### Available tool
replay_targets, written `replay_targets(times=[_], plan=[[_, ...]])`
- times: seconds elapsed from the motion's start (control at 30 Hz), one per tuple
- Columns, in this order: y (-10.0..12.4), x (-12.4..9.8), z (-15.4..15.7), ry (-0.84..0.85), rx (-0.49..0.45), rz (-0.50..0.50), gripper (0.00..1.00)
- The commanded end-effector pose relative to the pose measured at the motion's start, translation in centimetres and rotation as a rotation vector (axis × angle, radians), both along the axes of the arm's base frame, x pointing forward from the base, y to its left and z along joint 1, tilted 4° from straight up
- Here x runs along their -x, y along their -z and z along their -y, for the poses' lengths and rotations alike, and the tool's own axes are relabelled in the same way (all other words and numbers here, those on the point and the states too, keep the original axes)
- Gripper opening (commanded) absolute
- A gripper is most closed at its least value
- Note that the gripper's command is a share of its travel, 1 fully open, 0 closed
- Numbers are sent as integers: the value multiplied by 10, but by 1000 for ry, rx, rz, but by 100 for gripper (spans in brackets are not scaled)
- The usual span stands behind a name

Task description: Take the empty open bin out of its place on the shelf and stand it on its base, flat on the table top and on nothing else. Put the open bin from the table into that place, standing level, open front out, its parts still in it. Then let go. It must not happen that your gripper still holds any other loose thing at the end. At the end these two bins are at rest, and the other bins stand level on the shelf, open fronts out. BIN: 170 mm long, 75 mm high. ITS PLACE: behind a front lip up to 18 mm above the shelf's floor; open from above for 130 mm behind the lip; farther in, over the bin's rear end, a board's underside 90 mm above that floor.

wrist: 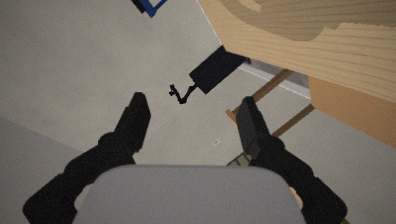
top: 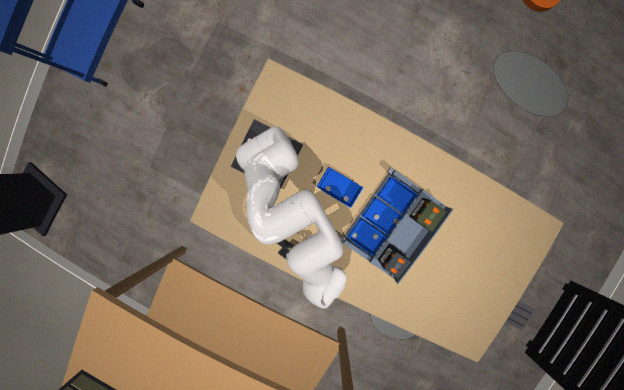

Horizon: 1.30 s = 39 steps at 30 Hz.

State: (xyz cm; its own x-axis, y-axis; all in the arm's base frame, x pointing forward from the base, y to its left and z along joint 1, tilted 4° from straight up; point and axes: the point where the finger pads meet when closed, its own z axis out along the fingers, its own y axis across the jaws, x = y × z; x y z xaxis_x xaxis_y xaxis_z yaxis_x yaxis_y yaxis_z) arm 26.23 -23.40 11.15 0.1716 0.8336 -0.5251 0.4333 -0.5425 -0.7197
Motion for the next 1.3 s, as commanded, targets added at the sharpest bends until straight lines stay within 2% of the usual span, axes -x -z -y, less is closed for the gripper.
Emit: replay_targets(times=[0.0, 0.8, 1.27], plan=[[-1, -1, 0, 0, 2, 3, 100], [-1, -1, 0, -4, -3, 6, 100], [0, -9, -9, -50, -64, 40, 100]])
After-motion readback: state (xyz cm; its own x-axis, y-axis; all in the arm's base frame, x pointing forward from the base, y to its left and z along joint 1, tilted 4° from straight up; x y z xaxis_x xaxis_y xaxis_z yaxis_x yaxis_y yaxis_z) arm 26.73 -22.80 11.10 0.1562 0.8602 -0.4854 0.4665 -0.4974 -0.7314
